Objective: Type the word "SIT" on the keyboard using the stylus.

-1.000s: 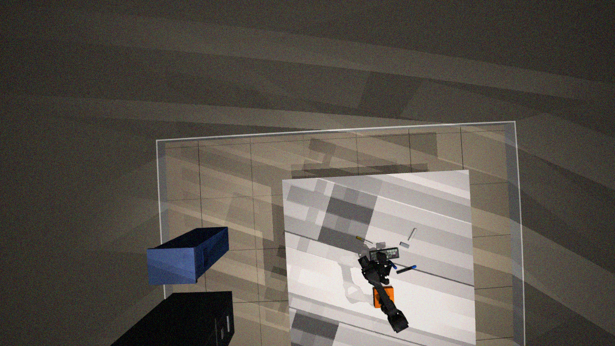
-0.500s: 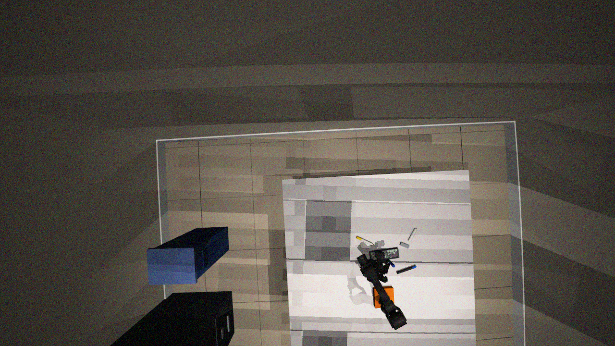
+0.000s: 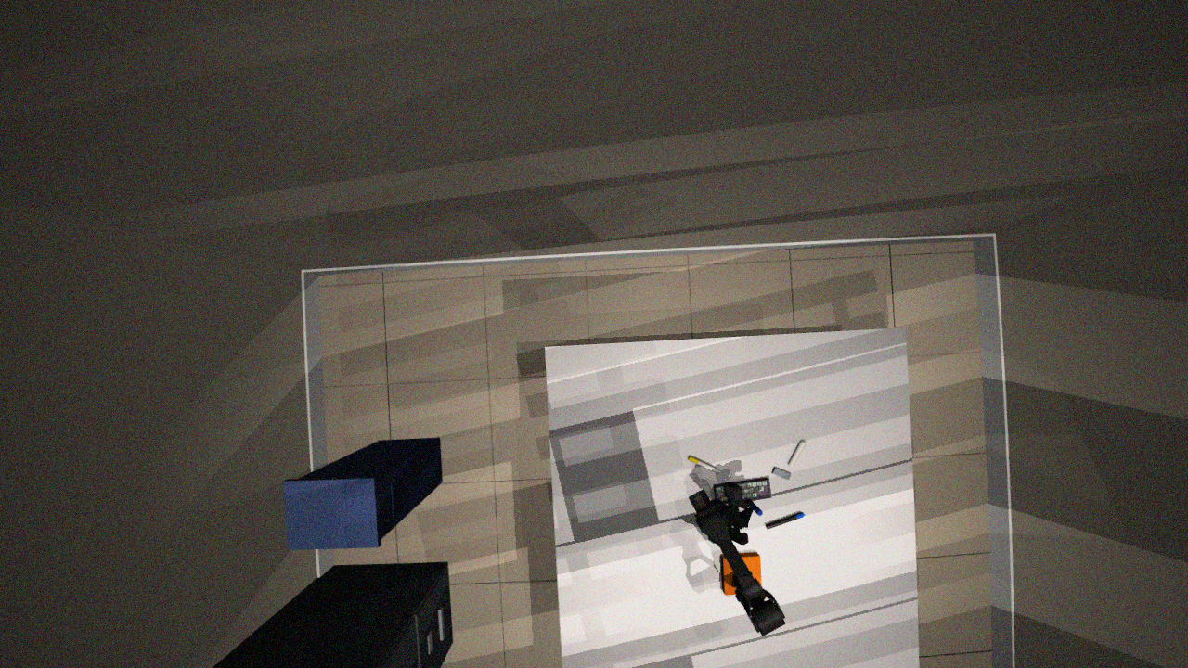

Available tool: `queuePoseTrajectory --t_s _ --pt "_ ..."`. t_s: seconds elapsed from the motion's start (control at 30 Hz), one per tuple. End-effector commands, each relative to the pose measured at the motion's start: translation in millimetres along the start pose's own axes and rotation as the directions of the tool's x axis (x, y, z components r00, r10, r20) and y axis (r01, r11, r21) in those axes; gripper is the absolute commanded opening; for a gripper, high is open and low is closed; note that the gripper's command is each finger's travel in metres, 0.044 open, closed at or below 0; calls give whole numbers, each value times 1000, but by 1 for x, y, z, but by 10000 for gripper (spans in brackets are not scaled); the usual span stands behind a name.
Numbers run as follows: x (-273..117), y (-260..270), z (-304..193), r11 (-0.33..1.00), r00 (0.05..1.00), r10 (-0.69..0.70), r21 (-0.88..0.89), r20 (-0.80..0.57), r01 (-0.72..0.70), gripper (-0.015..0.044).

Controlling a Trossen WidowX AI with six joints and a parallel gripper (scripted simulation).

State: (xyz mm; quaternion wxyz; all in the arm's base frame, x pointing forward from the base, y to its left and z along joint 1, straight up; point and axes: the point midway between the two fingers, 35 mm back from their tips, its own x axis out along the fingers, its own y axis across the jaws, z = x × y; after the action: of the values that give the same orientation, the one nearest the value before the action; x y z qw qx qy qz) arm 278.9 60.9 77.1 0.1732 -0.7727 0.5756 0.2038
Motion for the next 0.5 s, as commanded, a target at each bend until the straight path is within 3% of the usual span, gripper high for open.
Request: queuePoseTrajectory --t_s 0.0,0.47 --pt "2 1 2 1000 1000 1 -9 -4 -1 81" --pt "6 1 8 1000 1000 1 -9 -4 -1 81"
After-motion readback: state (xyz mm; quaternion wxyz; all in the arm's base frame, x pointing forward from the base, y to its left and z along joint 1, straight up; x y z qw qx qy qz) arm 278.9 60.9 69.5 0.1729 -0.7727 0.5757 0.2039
